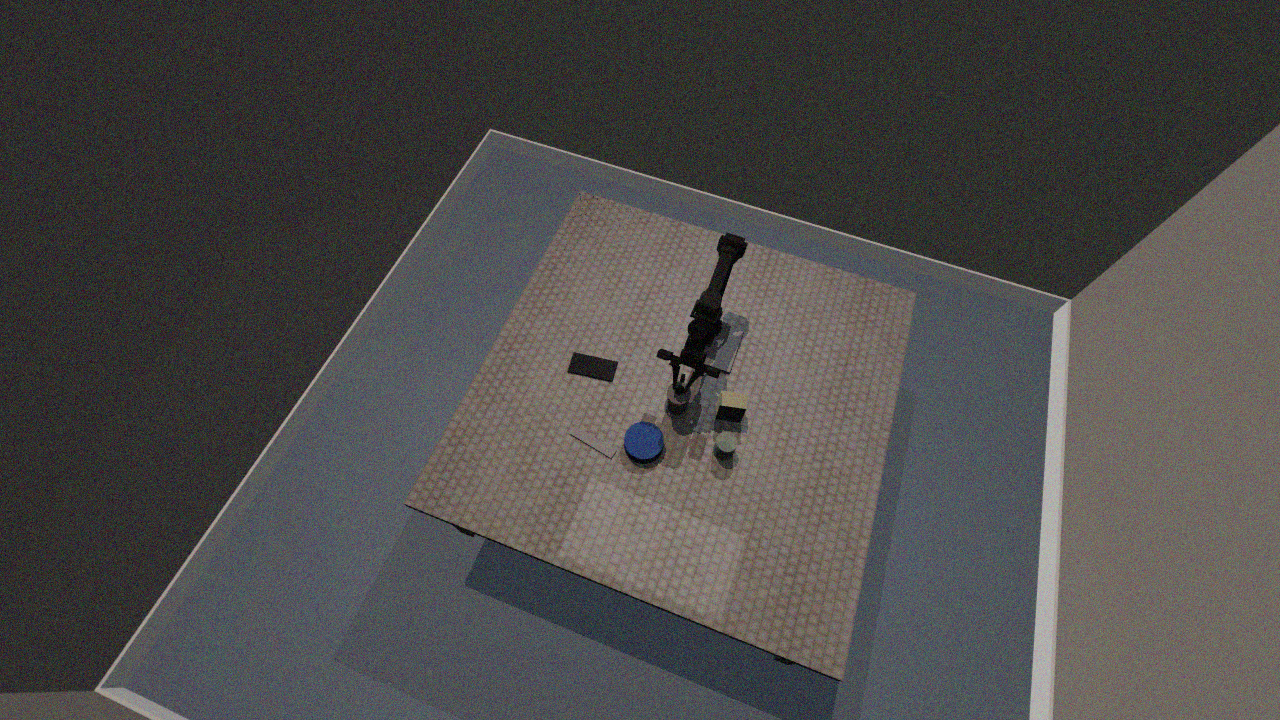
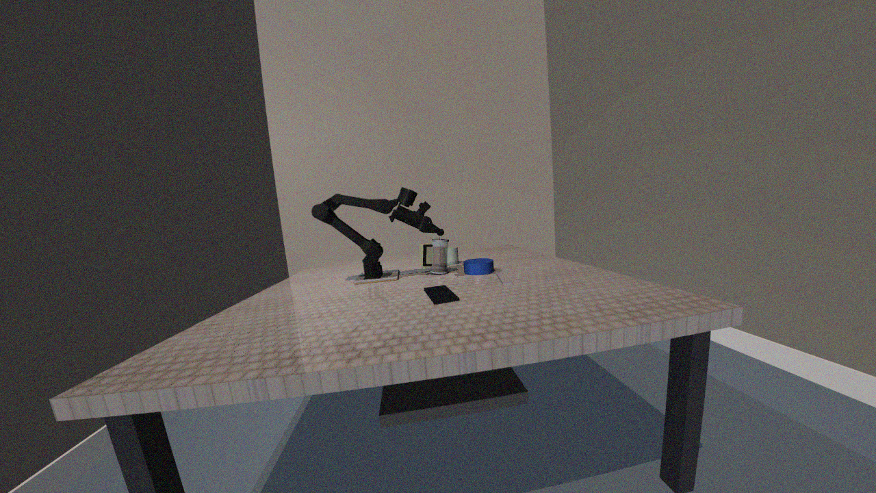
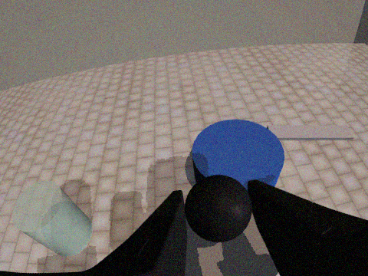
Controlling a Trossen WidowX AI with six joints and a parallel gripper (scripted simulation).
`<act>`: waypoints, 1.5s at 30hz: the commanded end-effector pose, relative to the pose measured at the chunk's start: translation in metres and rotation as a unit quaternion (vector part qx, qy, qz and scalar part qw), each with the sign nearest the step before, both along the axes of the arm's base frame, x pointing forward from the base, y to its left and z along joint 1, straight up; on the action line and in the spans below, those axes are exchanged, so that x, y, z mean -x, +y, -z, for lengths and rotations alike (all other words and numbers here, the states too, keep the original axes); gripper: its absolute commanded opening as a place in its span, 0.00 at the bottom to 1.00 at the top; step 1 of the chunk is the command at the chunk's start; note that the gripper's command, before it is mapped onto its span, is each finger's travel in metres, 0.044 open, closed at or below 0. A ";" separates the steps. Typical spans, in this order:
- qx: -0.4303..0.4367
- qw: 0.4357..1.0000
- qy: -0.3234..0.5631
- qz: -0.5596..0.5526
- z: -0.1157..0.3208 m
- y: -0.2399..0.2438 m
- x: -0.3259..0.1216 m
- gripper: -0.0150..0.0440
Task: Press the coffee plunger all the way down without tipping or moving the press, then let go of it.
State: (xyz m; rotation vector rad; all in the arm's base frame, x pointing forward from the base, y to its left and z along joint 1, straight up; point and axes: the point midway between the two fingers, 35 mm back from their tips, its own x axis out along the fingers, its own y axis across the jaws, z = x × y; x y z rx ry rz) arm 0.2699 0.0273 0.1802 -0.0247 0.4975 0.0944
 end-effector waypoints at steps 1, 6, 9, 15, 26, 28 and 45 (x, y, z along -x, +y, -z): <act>0.000 1.000 0.007 0.001 0.003 0.000 0.000 0.45; 0.000 1.000 0.007 0.001 0.004 0.000 -0.001 0.45; 0.000 1.000 0.000 0.000 0.000 0.000 -0.001 0.45; 0.000 1.000 0.000 0.000 0.000 0.000 -0.001 0.45; 0.000 1.000 0.000 0.000 0.000 0.000 -0.001 0.94; 0.000 1.000 0.000 0.000 0.000 0.000 -0.001 1.00; 0.000 1.000 0.008 0.001 -0.078 -0.003 0.016 1.00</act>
